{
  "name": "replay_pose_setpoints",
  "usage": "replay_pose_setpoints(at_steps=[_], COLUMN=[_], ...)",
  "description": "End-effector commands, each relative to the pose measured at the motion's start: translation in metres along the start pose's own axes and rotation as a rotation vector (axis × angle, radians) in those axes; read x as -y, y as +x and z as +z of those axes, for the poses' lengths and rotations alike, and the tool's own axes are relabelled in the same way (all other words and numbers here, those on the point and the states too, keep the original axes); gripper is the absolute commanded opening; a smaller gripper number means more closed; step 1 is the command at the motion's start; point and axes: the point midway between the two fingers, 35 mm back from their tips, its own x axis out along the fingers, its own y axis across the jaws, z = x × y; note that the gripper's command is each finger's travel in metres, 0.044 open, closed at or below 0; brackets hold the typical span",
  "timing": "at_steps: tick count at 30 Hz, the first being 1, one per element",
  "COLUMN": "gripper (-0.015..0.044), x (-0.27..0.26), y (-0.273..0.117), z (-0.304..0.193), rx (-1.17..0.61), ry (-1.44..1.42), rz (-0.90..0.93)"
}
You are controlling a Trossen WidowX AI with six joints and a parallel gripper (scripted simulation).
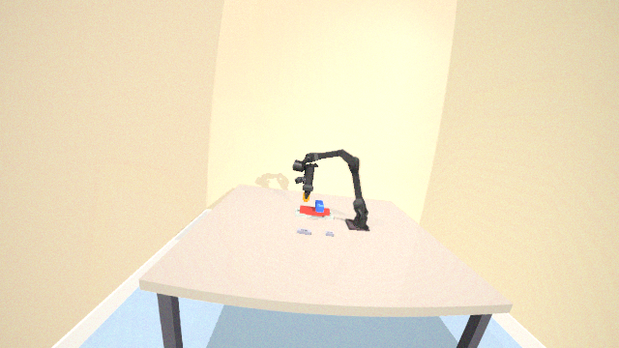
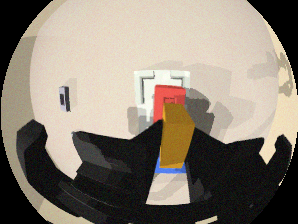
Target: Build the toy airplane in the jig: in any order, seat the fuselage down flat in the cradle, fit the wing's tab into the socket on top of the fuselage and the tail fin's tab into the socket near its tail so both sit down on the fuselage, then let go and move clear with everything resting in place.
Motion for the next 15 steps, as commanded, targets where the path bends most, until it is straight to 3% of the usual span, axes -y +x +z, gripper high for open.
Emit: replay_pose_setpoints(at_steps=[1, 15], gripper=[0.0065, 0.0065], x=[0.002, 0.002], y=[-0.001, 0.02], z=[0.0, 0.001], rx=[0.0, 0.0], ry=[-0.003, -0.003], rz=[-0.006, -0.006])
